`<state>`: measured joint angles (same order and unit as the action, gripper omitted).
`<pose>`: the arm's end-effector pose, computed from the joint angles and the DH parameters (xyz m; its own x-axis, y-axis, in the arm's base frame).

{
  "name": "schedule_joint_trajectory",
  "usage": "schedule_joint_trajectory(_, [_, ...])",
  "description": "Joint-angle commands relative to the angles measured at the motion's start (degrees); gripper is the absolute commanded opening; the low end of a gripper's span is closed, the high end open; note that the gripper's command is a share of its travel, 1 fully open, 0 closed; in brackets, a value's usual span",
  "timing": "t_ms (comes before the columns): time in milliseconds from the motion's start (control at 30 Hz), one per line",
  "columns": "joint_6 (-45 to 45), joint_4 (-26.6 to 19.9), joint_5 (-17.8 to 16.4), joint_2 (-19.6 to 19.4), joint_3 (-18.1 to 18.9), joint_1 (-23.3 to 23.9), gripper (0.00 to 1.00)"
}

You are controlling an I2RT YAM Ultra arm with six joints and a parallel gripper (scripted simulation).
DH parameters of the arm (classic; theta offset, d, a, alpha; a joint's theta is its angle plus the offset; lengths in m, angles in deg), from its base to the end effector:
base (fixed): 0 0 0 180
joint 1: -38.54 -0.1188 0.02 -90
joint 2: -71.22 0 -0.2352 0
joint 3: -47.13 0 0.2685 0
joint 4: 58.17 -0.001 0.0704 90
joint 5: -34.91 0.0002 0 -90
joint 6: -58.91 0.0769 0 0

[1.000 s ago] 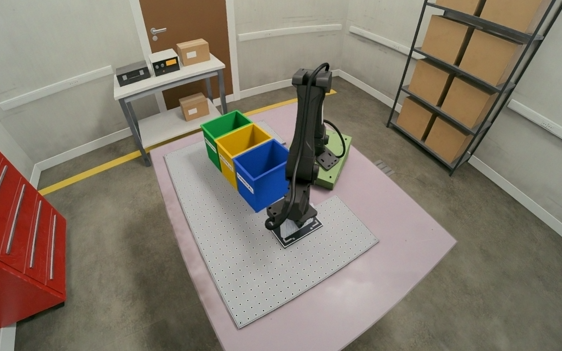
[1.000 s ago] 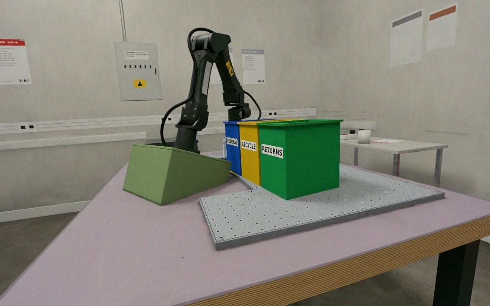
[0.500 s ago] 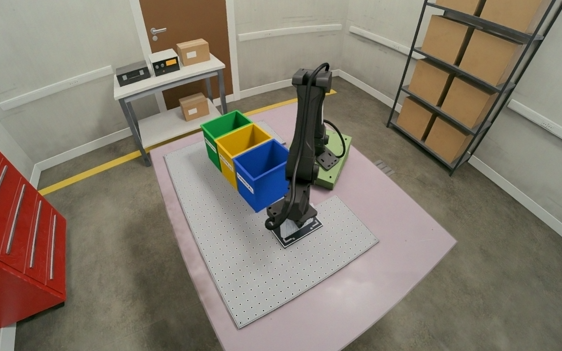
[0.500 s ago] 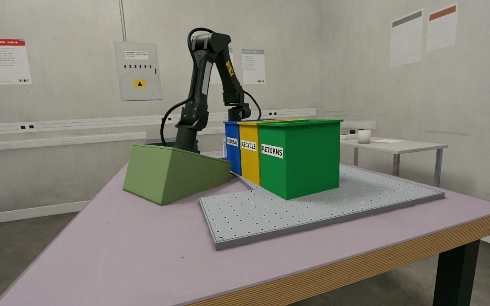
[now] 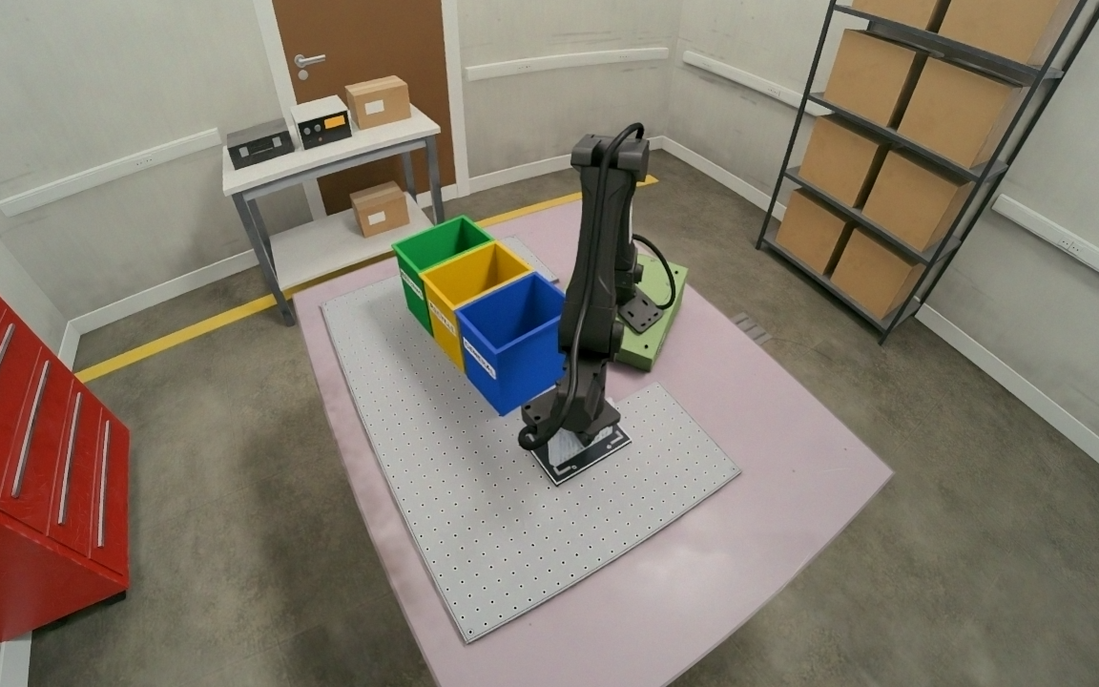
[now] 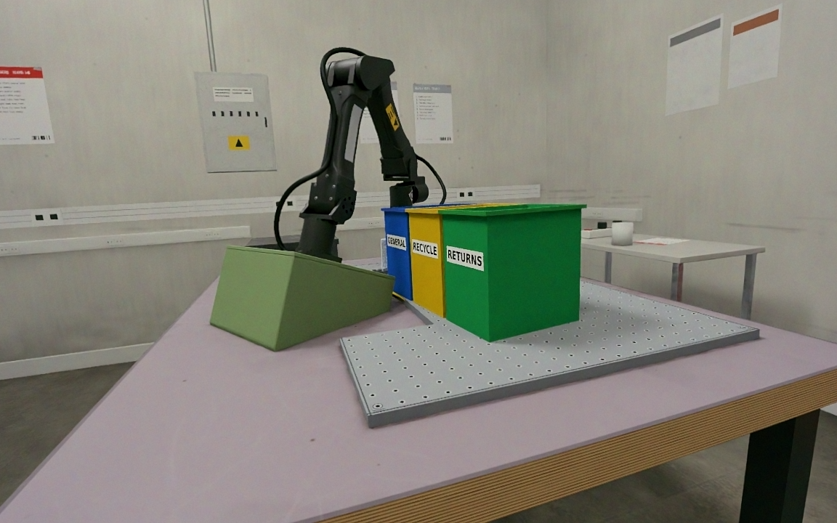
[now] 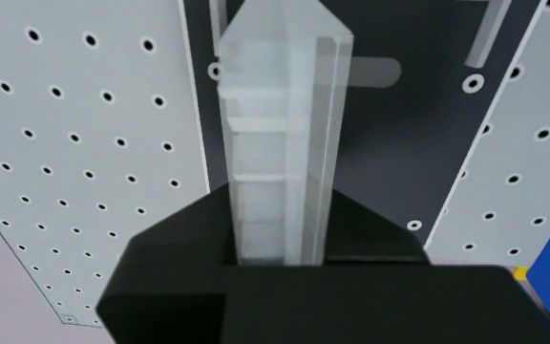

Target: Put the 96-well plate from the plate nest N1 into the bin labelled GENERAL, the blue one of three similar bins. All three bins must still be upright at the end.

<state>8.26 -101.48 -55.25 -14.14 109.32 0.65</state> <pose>0.2411 0.1891 0.1124 -0.9495 0.0645 -0.3070 -0.0168 0.9668 0.2550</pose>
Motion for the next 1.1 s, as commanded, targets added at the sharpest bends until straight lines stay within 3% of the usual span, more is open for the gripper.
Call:
schedule_joint_trajectory(0, [0.58,-2.72,4.13,-1.97,-1.31,1.58,0.00])
schedule_joint_trajectory(367, [0.65,-3.05,4.13,-1.76,-1.17,1.56,0.00])
schedule_joint_trajectory(833, [0.74,-4.67,4.24,3.24,-0.20,1.48,0.00])
schedule_joint_trajectory(1067, [0.58,-9.07,4.09,4.89,2.83,0.76,0.00])
